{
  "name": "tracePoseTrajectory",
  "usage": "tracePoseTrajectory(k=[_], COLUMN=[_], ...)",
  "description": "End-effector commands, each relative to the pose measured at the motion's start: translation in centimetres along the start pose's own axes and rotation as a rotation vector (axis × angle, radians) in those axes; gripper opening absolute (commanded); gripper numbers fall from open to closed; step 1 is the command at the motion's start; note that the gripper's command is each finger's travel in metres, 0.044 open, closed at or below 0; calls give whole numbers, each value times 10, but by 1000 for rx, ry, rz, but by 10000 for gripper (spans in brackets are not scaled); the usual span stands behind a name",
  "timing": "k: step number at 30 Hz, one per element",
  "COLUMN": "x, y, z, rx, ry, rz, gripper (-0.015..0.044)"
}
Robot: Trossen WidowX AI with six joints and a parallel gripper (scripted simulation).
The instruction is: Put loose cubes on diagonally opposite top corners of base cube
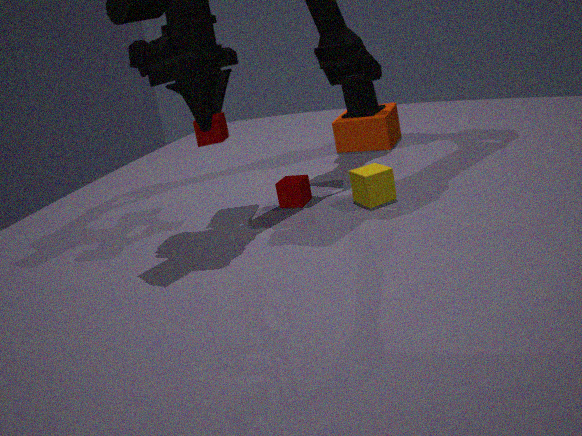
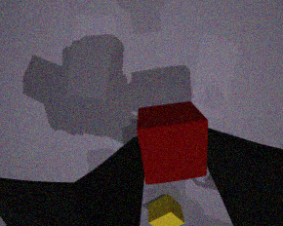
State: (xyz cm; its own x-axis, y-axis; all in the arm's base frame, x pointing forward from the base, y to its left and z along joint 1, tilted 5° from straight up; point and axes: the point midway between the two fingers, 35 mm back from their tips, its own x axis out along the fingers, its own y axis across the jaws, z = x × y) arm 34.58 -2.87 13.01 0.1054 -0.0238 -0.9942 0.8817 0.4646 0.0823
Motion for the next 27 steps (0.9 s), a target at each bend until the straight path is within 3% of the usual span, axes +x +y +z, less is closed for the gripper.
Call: tracePoseTrajectory(k=[1, 27], x=[4, 19], y=[4, 25], z=[-12, -92], rx=[-85, -647], ry=[1, 10], rz=[-5, -2], gripper=[105, 105])
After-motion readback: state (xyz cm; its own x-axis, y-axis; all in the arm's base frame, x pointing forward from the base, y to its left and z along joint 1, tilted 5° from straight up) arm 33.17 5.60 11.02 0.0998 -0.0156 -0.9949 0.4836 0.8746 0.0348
